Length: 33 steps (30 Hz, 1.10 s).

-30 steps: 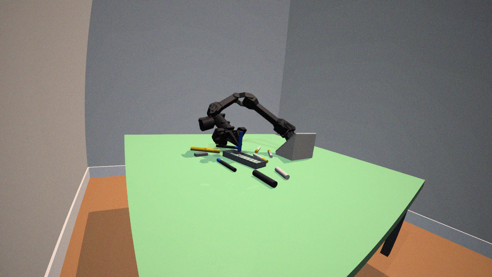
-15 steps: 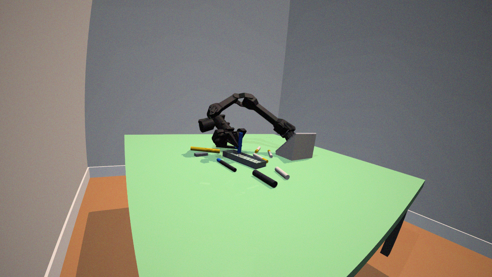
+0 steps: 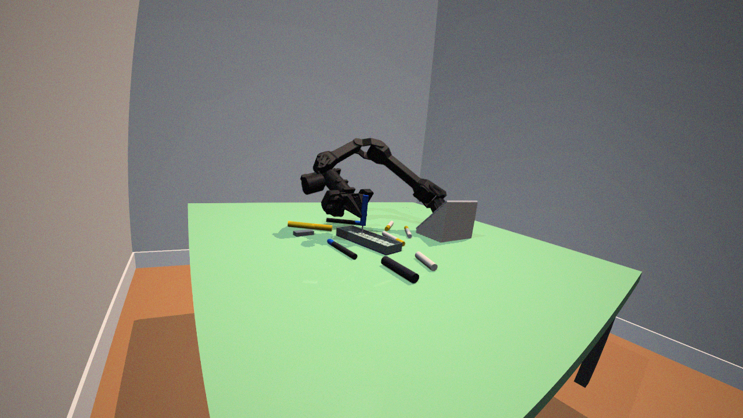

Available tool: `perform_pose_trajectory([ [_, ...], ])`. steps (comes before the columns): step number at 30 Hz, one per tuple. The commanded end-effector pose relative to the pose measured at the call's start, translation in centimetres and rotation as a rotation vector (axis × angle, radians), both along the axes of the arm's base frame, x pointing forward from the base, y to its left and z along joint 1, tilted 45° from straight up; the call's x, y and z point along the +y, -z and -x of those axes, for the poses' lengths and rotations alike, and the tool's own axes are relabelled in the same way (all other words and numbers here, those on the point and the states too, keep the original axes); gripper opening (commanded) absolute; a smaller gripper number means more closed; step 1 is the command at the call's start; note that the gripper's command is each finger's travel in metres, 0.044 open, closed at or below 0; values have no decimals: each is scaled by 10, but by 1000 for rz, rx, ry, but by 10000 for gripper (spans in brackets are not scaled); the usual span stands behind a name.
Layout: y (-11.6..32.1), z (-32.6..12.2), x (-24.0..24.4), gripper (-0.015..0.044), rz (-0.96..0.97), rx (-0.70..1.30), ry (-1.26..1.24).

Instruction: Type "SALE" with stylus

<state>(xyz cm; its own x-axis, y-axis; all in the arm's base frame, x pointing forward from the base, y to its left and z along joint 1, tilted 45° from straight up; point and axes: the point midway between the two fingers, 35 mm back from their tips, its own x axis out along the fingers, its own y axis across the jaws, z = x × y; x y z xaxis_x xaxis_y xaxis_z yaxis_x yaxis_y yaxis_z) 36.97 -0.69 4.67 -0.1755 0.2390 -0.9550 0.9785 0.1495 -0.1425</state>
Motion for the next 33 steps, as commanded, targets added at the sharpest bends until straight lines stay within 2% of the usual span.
perform_pose_trajectory([
  [1, -16, 0, 14, 81, -3, -10, 1],
  [6, -12, -1, 13, 85, 0, -13, -11],
  [13, -12, -1, 13, 38, 0, -13, -11],
  [15, -12, 1, 13, 0, 0, -13, -11],
  [33, -3, 43, 27, 0, -3, -7, 0],
])
